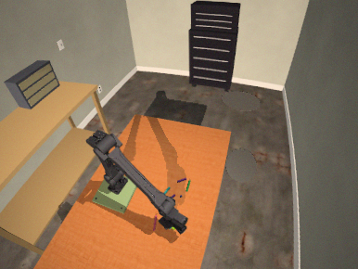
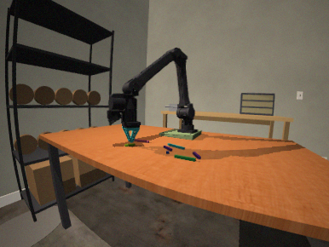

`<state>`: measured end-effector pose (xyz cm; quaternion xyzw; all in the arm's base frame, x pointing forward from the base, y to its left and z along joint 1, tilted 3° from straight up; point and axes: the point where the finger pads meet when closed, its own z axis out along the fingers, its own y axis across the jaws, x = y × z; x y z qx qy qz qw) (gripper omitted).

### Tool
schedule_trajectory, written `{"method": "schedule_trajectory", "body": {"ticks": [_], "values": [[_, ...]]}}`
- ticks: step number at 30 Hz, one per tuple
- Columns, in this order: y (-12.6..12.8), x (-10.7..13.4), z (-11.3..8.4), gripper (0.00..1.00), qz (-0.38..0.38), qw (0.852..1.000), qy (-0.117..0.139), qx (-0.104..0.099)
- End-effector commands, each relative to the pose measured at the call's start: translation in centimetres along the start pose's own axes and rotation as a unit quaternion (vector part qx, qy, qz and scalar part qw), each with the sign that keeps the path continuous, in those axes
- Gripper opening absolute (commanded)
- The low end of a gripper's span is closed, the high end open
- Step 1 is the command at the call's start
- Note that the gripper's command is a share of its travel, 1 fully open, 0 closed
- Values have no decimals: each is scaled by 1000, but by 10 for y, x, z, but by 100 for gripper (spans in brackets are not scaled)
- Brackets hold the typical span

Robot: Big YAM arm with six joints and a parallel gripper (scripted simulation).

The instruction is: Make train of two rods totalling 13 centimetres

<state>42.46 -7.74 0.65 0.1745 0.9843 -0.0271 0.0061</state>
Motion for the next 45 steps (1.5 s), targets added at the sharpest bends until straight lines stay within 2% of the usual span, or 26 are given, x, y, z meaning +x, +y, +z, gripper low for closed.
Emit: {"method": "schedule_trajectory", "body": {"ticks": [1, 23, 26, 31, 33, 34, 38, 45], "values": [[1, -17, -6, 23, 1, 1000, -14, -3], [1, -17, -6, 23, 1, 1000, -15, -3], [1, -16, -3, 23, 1, 1000, -16, -4], [-2, -5, 7, 23, 0, 1000, -5, -1], [-2, -5, 7, 23, 0, 1000, -5, -1], [-1, -15, 2, 23, 1, 1000, -13, -3], [-3, -6, 12, 23, 1, 1000, -5, -2], [-2, -9, 16, 23, 1, 1000, -8, -2]]}}
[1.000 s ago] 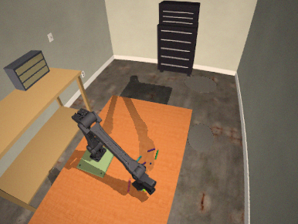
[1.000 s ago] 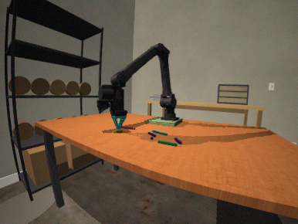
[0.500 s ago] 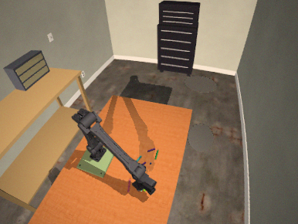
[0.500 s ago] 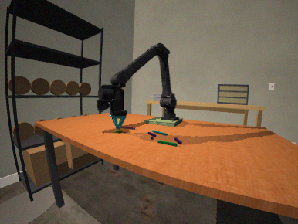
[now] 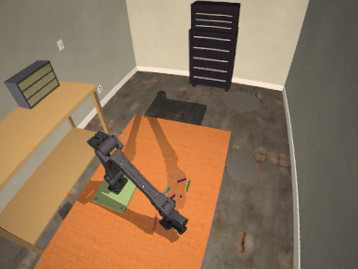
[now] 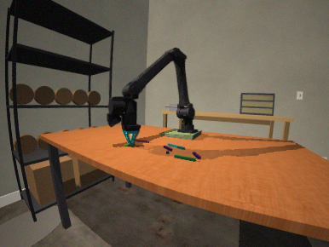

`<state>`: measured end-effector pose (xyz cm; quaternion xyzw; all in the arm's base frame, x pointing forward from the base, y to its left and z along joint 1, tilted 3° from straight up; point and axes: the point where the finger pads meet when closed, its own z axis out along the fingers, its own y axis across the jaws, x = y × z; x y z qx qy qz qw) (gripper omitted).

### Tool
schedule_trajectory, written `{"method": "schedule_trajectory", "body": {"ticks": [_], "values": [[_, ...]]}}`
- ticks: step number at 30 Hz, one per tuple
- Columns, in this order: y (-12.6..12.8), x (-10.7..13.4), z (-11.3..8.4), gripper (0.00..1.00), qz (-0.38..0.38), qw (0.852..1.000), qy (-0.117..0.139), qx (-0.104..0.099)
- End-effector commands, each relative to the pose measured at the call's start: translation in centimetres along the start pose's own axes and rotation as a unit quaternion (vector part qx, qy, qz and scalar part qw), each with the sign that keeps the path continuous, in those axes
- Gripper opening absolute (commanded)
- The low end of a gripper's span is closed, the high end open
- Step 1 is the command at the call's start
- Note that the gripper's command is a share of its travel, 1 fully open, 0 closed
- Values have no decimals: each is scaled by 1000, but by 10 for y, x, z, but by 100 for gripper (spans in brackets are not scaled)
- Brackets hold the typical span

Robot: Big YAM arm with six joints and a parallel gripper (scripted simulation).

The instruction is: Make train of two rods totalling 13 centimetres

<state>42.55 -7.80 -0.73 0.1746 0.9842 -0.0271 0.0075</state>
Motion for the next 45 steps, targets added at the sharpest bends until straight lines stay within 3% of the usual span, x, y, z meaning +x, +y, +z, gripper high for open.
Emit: {"method": "schedule_trajectory", "body": {"ticks": [1, 43, 44, 45], "values": [[-2, -9, 2, 23, 1, 1000, -8, -2], [-3, -5, 5, 23, 0, 1000, -2, -1], [-3, -5, 5, 4, 0, 1000, -2, -1], [-3, -5, 5, 4, 0, 1000, -2, -1]]}}
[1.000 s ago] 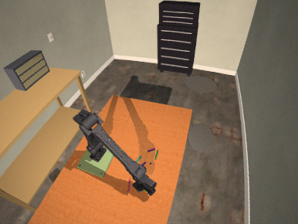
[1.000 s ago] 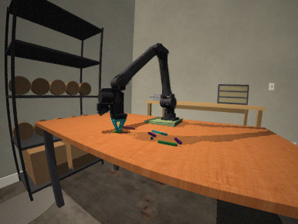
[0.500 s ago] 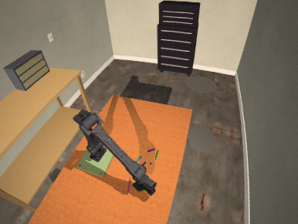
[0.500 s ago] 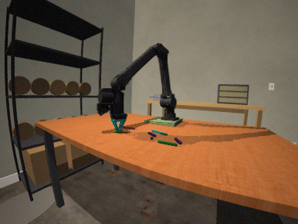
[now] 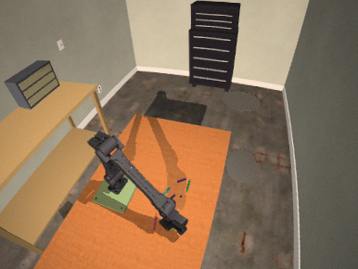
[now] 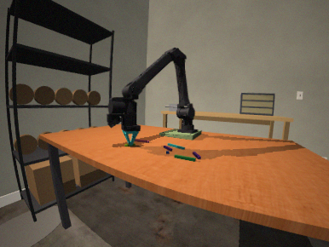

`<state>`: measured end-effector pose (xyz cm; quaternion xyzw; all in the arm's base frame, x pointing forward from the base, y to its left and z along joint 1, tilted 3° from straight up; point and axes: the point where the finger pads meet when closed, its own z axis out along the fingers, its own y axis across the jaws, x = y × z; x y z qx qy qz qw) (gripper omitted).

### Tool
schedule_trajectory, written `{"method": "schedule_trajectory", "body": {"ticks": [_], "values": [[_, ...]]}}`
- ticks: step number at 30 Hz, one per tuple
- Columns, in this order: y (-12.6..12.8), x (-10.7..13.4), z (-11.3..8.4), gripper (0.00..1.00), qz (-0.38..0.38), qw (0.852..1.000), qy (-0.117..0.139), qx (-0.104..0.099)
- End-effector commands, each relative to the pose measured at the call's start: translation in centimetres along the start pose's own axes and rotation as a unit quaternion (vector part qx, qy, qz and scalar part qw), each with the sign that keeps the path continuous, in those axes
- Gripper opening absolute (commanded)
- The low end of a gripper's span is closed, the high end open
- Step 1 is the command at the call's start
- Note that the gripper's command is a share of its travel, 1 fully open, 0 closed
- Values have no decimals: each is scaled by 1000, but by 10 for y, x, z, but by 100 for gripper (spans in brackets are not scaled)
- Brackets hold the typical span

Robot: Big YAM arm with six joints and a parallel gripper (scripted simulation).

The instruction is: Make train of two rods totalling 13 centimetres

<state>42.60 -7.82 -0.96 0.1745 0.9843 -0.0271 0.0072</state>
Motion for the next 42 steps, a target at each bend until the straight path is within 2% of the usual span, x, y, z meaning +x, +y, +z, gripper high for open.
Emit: {"method": "schedule_trajectory", "body": {"ticks": [1, 33, 35, 37, 42], "values": [[-3, -4, 3, 4, 1, 1000, -3, -1], [-3, -4, 2, 4, 1, 1000, -2, -1], [-2, -7, -8, 4, 1, 1000, -7, -2], [1, -24, -31, 4, 2, 999, -31, -7], [7, -25, -63, 4, 2, 999, -36, -8]]}}
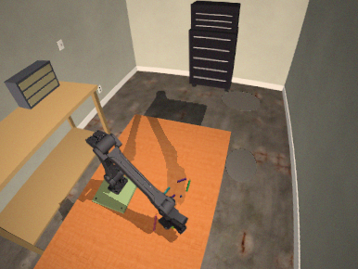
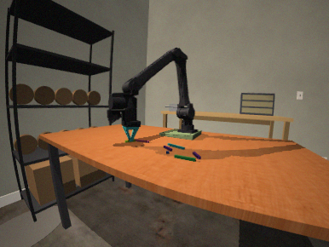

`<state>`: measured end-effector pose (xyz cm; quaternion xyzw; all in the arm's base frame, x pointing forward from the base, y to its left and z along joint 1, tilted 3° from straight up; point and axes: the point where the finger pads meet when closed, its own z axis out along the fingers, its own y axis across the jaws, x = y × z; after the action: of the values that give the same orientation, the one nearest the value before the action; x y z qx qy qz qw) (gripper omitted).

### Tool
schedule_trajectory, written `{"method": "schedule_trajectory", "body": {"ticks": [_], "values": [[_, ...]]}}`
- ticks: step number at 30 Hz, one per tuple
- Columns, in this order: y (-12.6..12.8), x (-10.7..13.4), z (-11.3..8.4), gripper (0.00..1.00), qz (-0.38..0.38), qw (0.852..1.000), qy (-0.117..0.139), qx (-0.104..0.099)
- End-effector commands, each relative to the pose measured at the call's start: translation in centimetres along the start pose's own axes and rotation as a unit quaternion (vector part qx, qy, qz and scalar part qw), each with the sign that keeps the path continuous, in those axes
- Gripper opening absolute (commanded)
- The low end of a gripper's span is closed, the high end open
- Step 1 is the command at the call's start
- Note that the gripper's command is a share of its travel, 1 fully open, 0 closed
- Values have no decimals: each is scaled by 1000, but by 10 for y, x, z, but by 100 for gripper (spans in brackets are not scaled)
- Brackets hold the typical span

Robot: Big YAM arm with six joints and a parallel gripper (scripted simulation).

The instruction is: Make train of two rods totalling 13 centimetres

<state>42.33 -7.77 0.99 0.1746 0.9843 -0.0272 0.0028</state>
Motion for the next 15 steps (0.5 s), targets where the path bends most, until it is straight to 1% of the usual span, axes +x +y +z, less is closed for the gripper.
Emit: {"method": "schedule_trajectory", "body": {"ticks": [1, 3, 7, 10, 12, 13, 14, 15], "values": [[10, -26, -52, 4, 1, 999, -40, -9], [10, -26, -52, 4, 1, 999, -40, -9], [8, -25, -84, 4, 3, 999, -41, -9], [9, -23, -102, 4, 1, 999, -42, -10], [4, -12, -98, 4, 3, 1000, -28, -6], [4, -15, -94, 4, 4, 1000, -20, -5], [5, -20, -94, 4, 4, 1000, -20, -5], [4, -13, -89, 4, 3, 1000, -13, -3]]}}
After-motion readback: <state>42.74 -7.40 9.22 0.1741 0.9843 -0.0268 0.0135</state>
